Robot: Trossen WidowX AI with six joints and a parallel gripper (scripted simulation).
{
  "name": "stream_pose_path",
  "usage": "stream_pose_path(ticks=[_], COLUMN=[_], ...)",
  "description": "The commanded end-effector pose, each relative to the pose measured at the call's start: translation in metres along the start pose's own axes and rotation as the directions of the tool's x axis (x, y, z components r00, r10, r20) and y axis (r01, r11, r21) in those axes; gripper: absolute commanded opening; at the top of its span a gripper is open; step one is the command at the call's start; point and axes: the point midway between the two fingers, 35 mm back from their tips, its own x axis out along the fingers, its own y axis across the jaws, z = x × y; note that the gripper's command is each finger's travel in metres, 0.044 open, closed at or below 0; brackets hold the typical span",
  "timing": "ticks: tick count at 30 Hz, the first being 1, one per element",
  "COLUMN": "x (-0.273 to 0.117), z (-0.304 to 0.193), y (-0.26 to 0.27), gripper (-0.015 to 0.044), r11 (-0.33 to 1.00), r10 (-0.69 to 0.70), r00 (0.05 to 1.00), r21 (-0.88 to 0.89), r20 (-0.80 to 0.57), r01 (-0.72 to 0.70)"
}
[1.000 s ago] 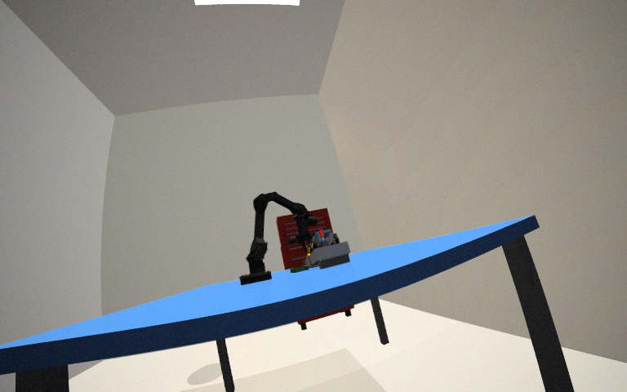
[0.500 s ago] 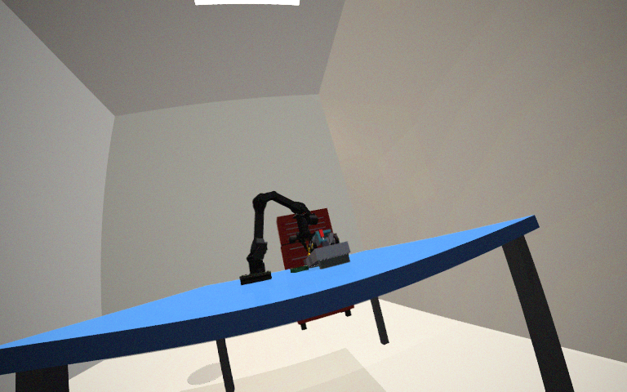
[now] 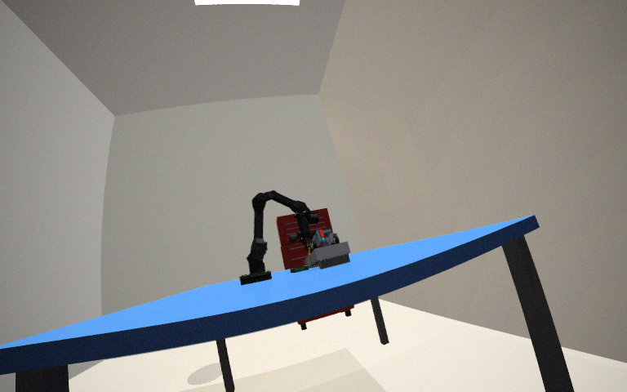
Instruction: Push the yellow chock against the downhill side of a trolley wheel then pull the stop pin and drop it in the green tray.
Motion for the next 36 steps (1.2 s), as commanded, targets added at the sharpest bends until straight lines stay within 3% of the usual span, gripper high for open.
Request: stream_pose_path(ticks=[1,6,13,33,36], x=[0.0,0.0,0.0,-0.058,-0.052], z=[0.0,0.0,0.0,0.001,0.001], y=[0.0,0.0,0.0,0.0,0.001], gripper=[0.0,0.0,0.0184,0.019,0.0269], r11=[1.0,1.0,1.0,1.0,1.0], r10=[0.0,0.0,0.0,0.0,0.003], r00=[1.0,1.0,1.0,1.0,1.0], r21=[0.001,0.001,0.001,-0.002,-0.006], r20=[0.0,0.0,0.0,-0.007,-0.002], r01=[0.0,0.0,0.0,0.0,-0.003])
